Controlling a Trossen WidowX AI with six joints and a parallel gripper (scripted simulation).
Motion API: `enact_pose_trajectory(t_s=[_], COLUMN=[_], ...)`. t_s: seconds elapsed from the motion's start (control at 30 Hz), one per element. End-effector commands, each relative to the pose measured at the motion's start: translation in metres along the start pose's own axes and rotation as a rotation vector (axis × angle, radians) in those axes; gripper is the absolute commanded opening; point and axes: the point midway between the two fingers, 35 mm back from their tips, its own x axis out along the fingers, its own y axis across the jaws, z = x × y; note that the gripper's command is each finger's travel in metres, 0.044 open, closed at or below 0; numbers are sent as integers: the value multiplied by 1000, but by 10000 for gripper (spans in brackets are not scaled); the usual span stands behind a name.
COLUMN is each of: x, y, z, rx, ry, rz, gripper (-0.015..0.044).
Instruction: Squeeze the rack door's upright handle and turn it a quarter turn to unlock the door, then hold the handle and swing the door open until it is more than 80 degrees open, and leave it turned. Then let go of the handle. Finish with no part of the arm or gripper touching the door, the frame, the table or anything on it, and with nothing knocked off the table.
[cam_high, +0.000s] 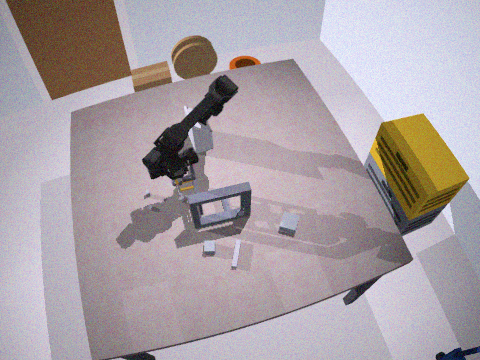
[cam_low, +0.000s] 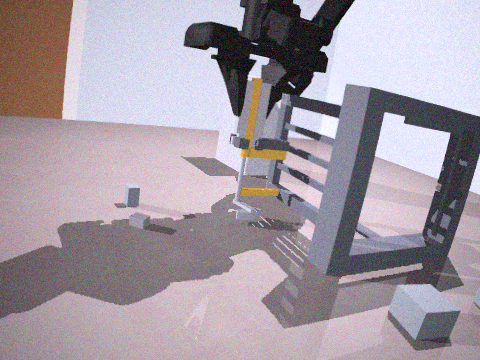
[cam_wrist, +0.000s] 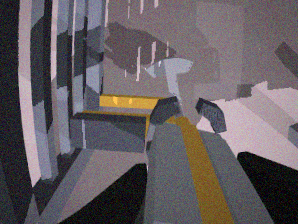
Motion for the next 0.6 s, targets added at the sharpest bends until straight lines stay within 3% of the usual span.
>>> enact_pose_trajectory(t_s=[0.0,0.57], x=[0,-25], y=[0,-2], z=[0,1], rx=[-6,-5], ry=[0,1], rz=[0,-2], gripper=[283,283])
